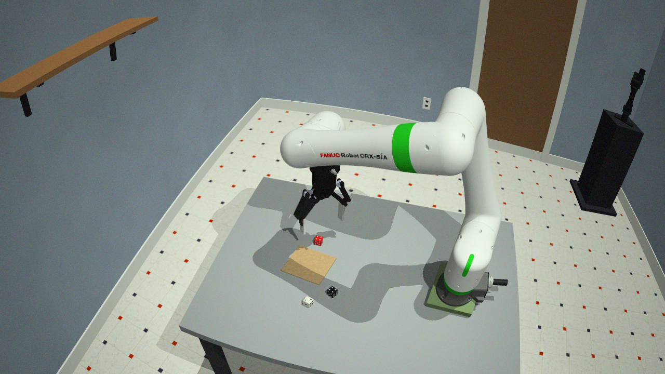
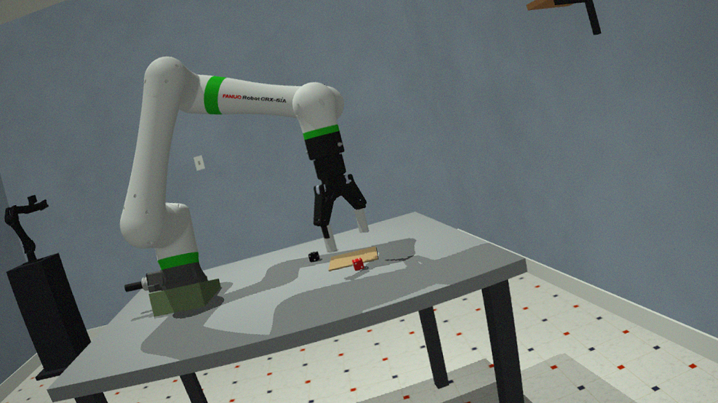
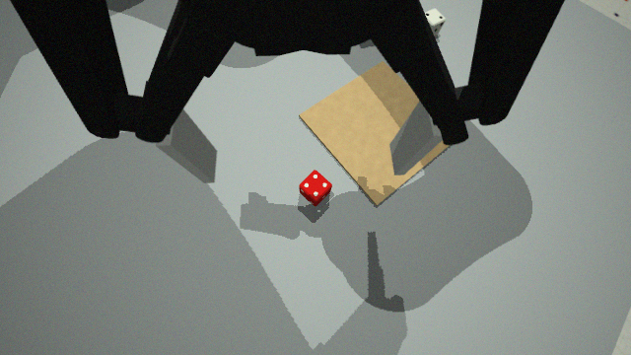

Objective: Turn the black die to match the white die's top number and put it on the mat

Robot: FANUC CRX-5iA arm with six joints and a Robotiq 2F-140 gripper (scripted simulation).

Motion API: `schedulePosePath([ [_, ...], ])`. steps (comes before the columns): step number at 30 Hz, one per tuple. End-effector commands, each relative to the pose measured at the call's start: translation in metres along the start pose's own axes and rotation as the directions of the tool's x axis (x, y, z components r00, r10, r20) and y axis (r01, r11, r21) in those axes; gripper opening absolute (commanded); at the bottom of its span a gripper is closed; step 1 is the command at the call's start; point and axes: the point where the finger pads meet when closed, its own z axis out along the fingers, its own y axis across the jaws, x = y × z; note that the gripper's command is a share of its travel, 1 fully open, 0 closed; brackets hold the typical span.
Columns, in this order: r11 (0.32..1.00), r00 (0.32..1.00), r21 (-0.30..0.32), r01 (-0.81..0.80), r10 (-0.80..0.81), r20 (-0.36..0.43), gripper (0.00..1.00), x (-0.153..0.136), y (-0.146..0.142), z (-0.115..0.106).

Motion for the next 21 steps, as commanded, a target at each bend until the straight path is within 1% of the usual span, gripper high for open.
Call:
schedulePosePath([
  [1,1.000,1.000,0.000,0.000,0.000,-0.001,1.00,0.0010,-0.0010,0.0177],
  [4,1.000,1.000,0.000,0.000,0.000,-0.001,1.00,0.0010,-0.0011,0.0210],
  [21,1.000,1.000,0.000,0.000,0.000,-0.001,1.00,0.0010,-0.0011,0.0211],
])
